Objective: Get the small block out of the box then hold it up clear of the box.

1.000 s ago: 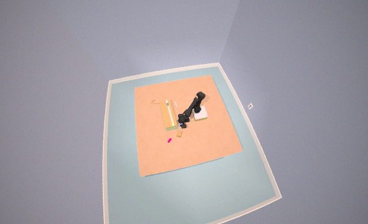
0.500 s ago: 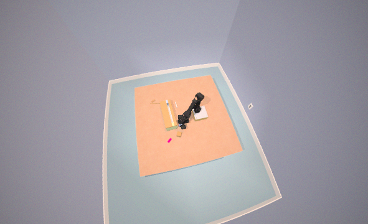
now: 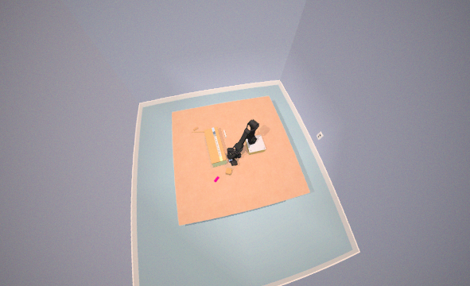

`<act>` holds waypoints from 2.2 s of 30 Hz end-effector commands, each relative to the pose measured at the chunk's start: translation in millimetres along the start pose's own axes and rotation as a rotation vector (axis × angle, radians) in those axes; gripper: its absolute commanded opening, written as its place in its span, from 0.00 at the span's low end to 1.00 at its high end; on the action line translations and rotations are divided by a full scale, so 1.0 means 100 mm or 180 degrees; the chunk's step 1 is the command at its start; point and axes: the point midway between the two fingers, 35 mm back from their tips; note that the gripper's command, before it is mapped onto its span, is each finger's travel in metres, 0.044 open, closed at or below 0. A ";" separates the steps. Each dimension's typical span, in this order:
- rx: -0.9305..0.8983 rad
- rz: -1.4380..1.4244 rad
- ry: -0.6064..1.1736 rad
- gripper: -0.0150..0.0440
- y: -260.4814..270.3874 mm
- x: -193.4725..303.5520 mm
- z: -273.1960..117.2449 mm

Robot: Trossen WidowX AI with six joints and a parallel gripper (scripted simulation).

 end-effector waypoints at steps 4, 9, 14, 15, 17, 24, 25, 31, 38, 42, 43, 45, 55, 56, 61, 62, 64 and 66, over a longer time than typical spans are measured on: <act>-0.0011 -0.0011 -0.0007 0.74 0.01 -0.06 0.09; -0.0011 -0.0011 -0.0007 0.69 0.01 -0.08 0.13; -0.0011 -0.0011 -0.0007 0.47 0.01 -0.08 0.13; -0.0011 -0.0011 -0.0007 0.43 0.01 -0.08 0.13; -0.0011 -0.0011 -0.0007 0.40 0.01 -0.08 0.13; -0.0010 -0.0007 -0.0007 0.25 0.02 0.03 -0.07; -0.0010 -0.0006 -0.0007 0.25 0.02 0.06 -0.12; -0.0010 -0.0001 -0.0008 0.25 0.05 0.17 -0.41; 0.0065 -0.0150 0.0021 0.25 0.05 0.21 -0.56; 0.0184 -0.0396 0.0078 0.25 0.04 0.25 -0.74; 0.0213 -0.0458 0.0094 0.25 0.04 0.26 -0.79; 0.0269 -0.0582 0.0128 0.25 0.04 0.28 -0.89; 0.0530 -0.1212 0.0339 0.25 0.04 0.29 -1.38; 0.0554 -0.1275 0.0363 0.25 0.04 0.28 -1.43; 0.0588 -0.1368 0.0401 0.25 0.04 0.27 -1.51; 0.0588 -0.1368 0.0401 0.25 0.04 0.27 -1.51; 0.0588 -0.1368 0.0401 0.25 0.04 0.27 -1.51; 0.0588 -0.1368 0.0401 0.25 0.04 0.27 -1.51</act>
Point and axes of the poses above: the point midway between the two fingers, 35 mm back from their tips, its own z axis out along the fingers, its own y axis across the jaws, x = y × z, and after that the axes turned 13 degrees about -z, right-handed
